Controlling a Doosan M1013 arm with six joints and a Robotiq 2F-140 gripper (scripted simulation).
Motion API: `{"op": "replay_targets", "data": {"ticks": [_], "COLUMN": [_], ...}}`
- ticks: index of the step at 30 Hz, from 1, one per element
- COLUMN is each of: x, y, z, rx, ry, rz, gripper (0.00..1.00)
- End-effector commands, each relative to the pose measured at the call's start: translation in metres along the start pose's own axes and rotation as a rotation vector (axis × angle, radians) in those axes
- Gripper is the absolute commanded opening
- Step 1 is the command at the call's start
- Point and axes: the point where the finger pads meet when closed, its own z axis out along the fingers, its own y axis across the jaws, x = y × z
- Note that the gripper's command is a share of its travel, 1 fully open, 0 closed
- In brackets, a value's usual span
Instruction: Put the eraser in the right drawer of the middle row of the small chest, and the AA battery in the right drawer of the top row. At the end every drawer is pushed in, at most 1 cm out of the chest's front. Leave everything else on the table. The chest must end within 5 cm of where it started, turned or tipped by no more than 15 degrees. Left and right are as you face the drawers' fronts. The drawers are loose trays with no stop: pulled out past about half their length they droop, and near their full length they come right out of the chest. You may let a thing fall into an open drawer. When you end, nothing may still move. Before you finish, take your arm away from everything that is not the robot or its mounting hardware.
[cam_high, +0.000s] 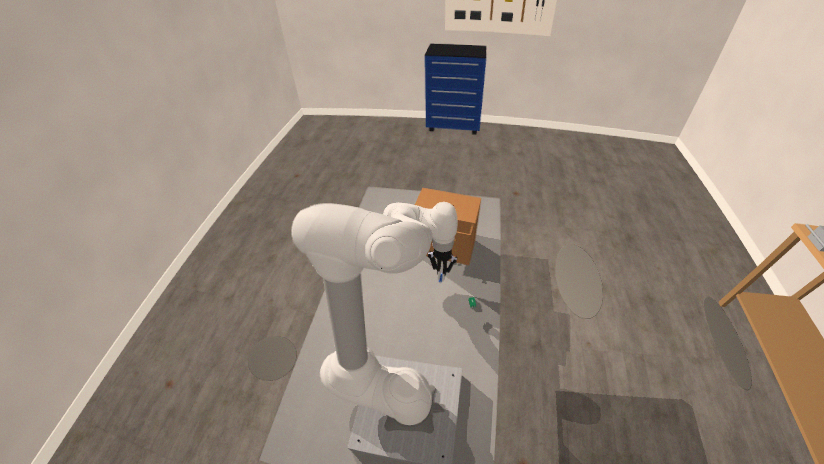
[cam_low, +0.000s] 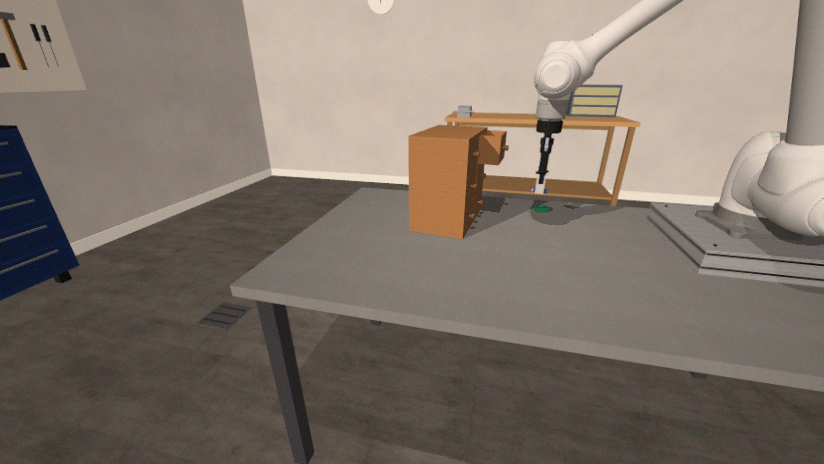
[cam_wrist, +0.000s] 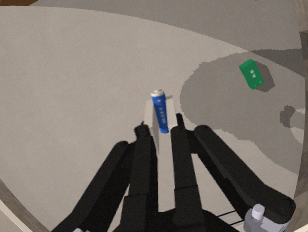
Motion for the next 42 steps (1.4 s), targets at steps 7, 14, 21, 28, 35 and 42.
{"op": "replay_targets", "data": {"ticks": [7, 14, 21, 28, 35, 42], "x": [0.0, 0.0, 0.0, 0.0, 0.0, 0.0], "y": [0.0, 0.0, 0.0, 0.0, 0.0, 0.0], "z": [-0.036, -0.06, -0.096, -0.122, -0.156, -0.183], "rx": [0.0, 0.0, 0.0, 0.0, 0.0, 0.0], "ry": [0.0, 0.0, 0.0, 0.0, 0.0, 0.0], "rz": [0.0, 0.0, 0.0, 0.0, 0.0, 0.0], "gripper": [0.06, 0.06, 0.06, 0.06, 0.06, 0.06]}}
